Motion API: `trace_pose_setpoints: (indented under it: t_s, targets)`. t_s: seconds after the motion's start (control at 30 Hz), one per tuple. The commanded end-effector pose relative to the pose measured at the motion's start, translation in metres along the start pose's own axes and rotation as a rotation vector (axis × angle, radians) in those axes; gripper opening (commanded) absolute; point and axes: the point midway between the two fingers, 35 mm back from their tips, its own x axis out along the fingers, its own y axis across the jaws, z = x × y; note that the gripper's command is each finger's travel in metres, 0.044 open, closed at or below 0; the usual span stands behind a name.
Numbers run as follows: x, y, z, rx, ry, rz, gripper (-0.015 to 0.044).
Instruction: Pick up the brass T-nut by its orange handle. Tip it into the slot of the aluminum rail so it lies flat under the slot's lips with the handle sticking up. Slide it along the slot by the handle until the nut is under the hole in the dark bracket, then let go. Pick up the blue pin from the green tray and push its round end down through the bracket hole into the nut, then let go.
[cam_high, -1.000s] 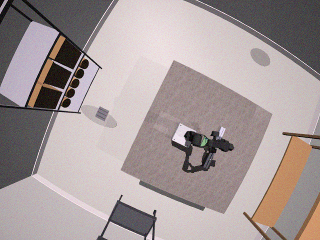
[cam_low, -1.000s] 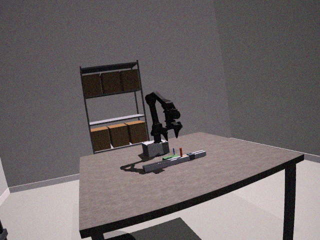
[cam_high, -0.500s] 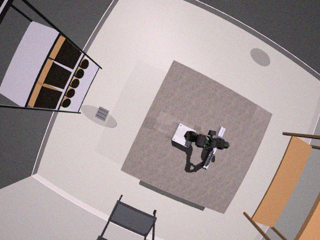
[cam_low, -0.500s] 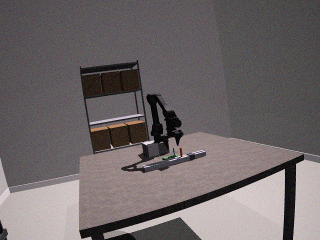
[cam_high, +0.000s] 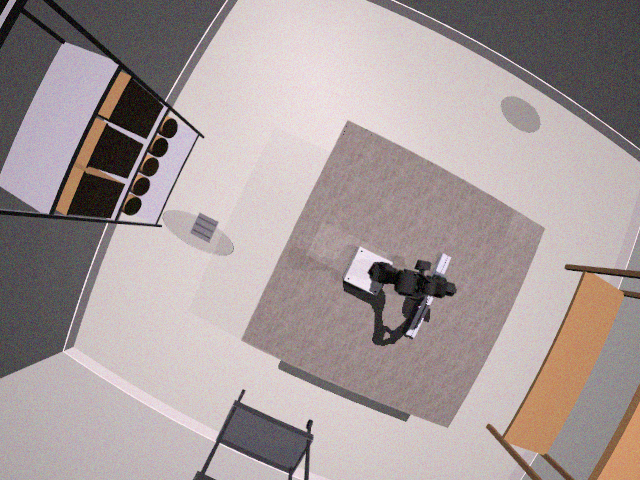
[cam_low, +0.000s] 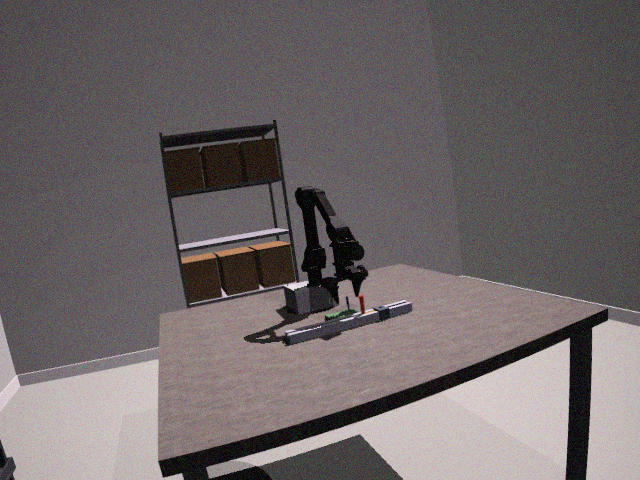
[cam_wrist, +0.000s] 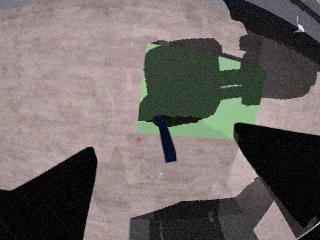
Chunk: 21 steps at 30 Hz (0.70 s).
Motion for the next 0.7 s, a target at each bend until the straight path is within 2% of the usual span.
trace_pose_setpoints:
  t_s: [0.0,0.57,0.67]
  targets:
    - [0.006,0.000,0.000,0.002,-0.001,-0.003,0.0440]
    - [0.030,0.000,-0.002,0.002,-0.001,-0.003,0.0440]
    - [0.030,0.000,-0.002,0.002,-0.001,-0.003,0.0361]
